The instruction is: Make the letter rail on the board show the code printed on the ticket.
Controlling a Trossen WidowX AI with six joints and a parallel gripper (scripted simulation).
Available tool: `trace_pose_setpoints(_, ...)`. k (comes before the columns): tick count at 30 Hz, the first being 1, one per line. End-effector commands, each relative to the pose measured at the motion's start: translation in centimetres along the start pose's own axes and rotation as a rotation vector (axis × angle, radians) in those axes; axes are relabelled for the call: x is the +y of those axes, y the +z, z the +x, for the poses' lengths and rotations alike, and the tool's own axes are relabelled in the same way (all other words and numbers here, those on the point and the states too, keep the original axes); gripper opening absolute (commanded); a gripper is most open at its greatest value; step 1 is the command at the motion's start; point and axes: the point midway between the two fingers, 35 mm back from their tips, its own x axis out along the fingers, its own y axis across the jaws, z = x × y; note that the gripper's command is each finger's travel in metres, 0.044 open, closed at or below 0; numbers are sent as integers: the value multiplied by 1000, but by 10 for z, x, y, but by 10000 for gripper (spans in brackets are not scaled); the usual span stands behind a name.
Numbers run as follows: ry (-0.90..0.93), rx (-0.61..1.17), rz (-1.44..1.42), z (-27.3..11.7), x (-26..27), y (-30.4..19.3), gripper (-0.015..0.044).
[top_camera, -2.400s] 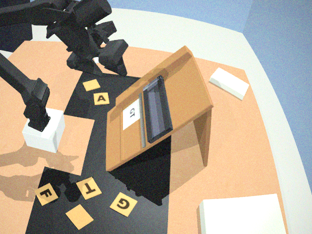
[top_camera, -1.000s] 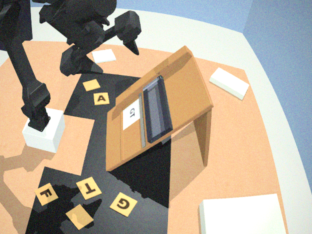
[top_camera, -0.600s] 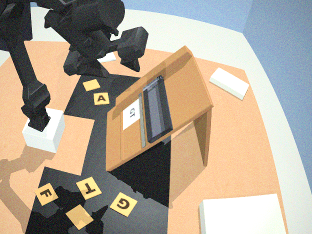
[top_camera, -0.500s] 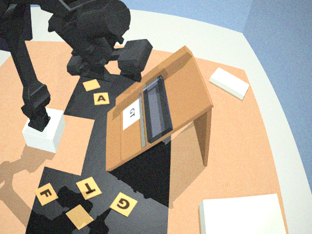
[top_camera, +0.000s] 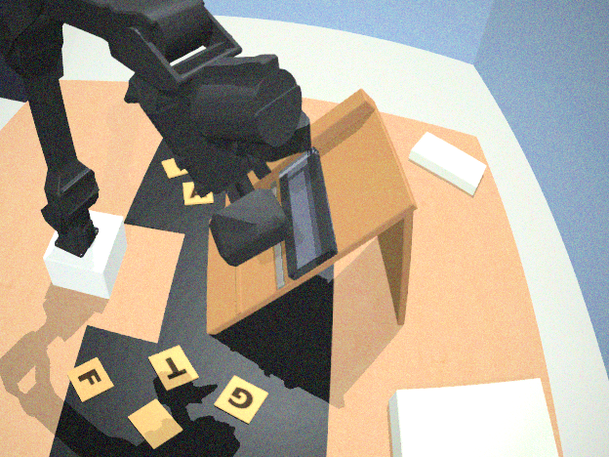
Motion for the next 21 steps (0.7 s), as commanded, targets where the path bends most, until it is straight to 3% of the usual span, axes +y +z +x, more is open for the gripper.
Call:
trace_pose_setpoints(1,-74,156,775,54,-39,-28,340)
trace_pose_setpoints(21,-354,254,1781,119,-76,-74,340)
